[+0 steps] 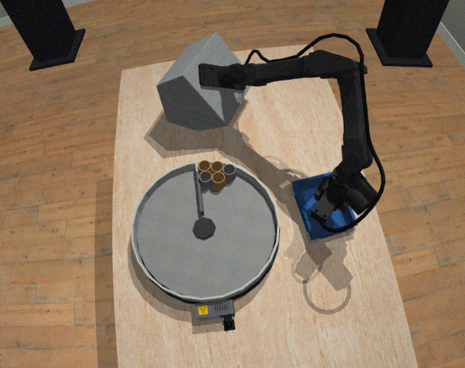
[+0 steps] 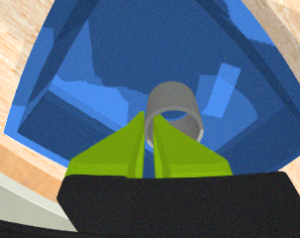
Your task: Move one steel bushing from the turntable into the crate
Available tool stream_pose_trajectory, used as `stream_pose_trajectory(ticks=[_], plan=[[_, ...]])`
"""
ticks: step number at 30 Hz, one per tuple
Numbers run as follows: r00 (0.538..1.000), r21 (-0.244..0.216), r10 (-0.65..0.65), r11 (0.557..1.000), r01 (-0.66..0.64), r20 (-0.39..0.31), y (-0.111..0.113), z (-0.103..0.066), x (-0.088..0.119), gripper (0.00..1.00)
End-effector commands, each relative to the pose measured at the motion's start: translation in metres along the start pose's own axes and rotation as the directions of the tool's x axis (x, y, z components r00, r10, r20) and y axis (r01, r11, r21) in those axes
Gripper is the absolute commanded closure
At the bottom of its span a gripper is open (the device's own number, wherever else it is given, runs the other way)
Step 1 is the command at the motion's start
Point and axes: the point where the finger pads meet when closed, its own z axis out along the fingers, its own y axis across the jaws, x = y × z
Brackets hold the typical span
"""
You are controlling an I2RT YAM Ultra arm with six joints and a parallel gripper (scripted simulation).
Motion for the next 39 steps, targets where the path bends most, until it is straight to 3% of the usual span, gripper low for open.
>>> stream_pose_trajectory(ticks=[1, 20, 21, 39], plan=[[1.0, -0.001, 0.011, 1.0, -0.011, 0.026, -0.0013, -0.0024, -0.0082, 1.0], [1.0, -0.001, 0.011, 1.0, -0.011, 0.026, -0.0013, -0.0024, -0.0082, 1.0], [1.0, -0.001, 0.011, 1.0, -0.011, 0.026, -0.0013, -0.0024, -0.0082, 0.84], [1.0, 0.0, 0.011, 1.0, -0.011, 0.026, -0.0017, -0.0024, -0.0081, 0.84]])
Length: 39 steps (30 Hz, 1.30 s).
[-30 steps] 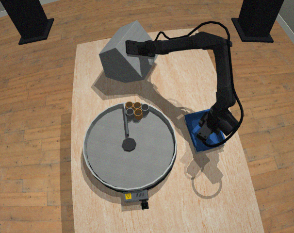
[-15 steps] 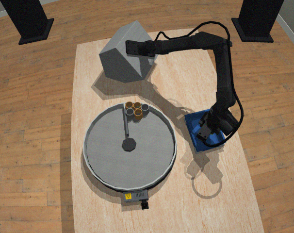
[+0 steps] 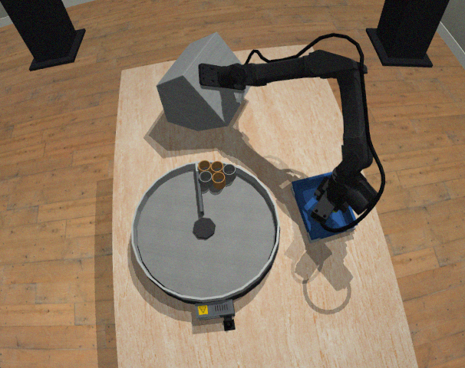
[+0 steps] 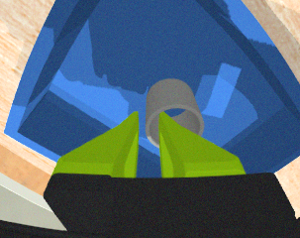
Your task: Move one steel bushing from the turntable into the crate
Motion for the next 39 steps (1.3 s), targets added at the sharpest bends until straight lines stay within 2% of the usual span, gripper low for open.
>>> stream_pose_trajectory(ticks=[1, 17, 19, 21, 23, 26, 36, 38, 39], plan=[[1.0, 0.0, 0.012, 1.0, -0.012, 0.025, -0.002, -0.002, -0.008, 0.84], [1.0, 0.0, 0.011, 1.0, -0.011, 0.026, -0.002, -0.004, -0.008, 0.84], [1.0, -0.005, 0.004, 1.0, -0.004, 0.029, 0.002, -0.01, -0.006, 0.84], [1.0, -0.005, 0.004, 1.0, -0.004, 0.029, 0.002, -0.01, -0.006, 0.84], [0.999, -0.028, -0.019, 0.999, 0.02, 0.032, 0.011, -0.02, -0.002, 0.84], [1.0, -0.031, -0.019, 0.999, 0.02, 0.021, 0.011, -0.029, 0.0, 0.84], [1.0, -0.027, -0.019, 0.999, 0.019, 0.022, 0.009, -0.073, 0.001, 0.84], [1.0, -0.027, -0.019, 0.999, 0.019, 0.022, 0.009, -0.073, 0.001, 0.84], [1.0, -0.005, 0.003, 1.0, -0.003, 0.011, 0.003, -0.067, -0.006, 0.84]])
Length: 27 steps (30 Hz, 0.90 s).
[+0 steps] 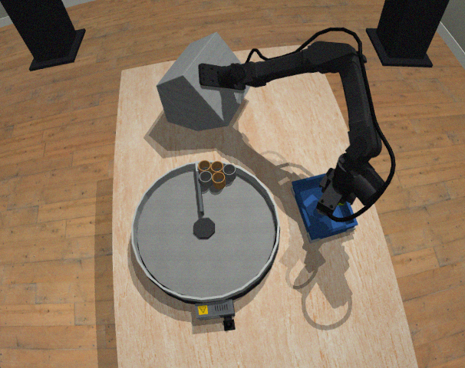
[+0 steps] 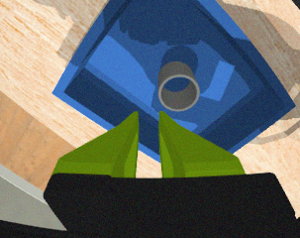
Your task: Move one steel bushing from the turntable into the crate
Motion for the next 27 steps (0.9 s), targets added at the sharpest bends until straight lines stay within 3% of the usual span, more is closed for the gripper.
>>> stream_pose_trajectory(ticks=[1, 9, 27], plan=[[1.0, 0.028, 0.017, 0.999, -0.017, -0.017, -0.006, -0.012, -0.003, 0.84], [1.0, 0.019, 0.008, 1.0, -0.008, -0.013, -0.003, -0.035, 0.0, 0.84], [1.0, 0.024, 0.01, 1.0, -0.01, -0.004, -0.004, -0.036, -0.002, 0.84]])
